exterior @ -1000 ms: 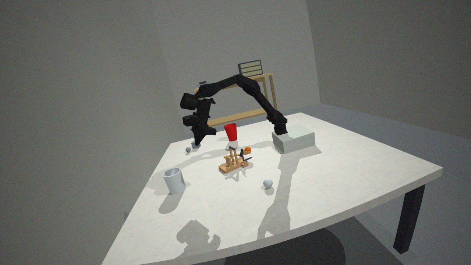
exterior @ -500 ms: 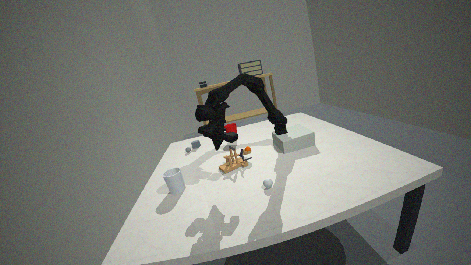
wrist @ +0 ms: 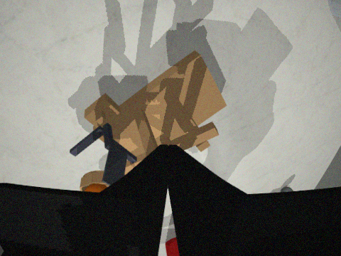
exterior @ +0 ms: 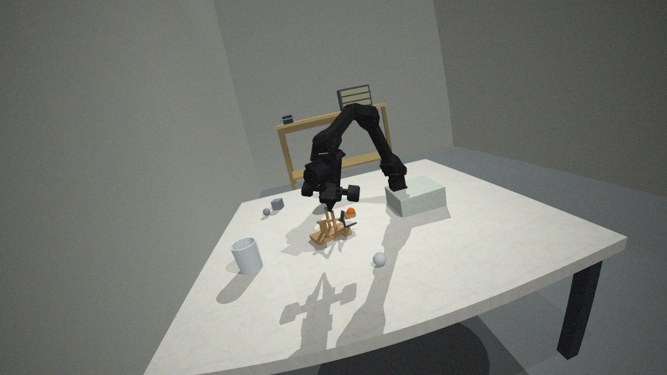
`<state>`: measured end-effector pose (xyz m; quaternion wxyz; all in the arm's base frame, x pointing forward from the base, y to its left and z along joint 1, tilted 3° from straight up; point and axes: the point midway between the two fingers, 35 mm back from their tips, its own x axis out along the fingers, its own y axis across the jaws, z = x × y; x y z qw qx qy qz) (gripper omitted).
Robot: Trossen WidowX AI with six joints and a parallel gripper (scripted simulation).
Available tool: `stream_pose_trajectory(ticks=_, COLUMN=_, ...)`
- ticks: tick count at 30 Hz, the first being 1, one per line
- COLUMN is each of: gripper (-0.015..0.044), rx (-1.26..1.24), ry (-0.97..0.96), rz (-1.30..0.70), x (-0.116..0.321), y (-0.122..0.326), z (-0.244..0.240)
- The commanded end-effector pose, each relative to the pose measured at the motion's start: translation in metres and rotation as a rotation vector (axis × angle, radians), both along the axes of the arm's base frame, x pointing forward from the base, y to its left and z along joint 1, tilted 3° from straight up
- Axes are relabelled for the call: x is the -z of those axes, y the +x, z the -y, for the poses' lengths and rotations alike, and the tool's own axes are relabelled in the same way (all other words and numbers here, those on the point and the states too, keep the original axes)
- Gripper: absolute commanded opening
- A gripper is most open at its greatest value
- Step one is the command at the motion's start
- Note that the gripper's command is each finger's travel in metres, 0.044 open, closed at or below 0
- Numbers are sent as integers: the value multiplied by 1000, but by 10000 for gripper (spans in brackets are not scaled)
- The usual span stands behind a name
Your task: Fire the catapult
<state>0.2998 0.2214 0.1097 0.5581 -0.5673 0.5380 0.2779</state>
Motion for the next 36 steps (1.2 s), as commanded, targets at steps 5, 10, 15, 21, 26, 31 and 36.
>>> stream_pose_trajectory(ticks=5, gripper=0, rx=-159, ry=-176, rz=-66, x=8, y=-32, z=18)
stream_pose_trajectory(ticks=10, gripper=0, rx=-268, ry=-296, rz=-113, x=11, y=-51, z=30)
stream_pose_trajectory(ticks=15, gripper=0, rx=-379, ry=-417, rz=-162, x=14, y=-70, z=42)
stream_pose_trajectory(ticks=21, gripper=0, rx=-499, ry=-547, rz=-213, x=14, y=-88, z=55)
stream_pose_trajectory(ticks=26, gripper=0, rx=-503, ry=-551, rz=-215, x=15, y=-89, z=55)
stream_pose_trajectory(ticks=31, gripper=0, rx=-503, ry=-551, rz=-215, x=23, y=-88, z=54)
stream_pose_trajectory(ticks=36, gripper=0, rx=-503, ry=-551, rz=-215, x=31, y=-87, z=52)
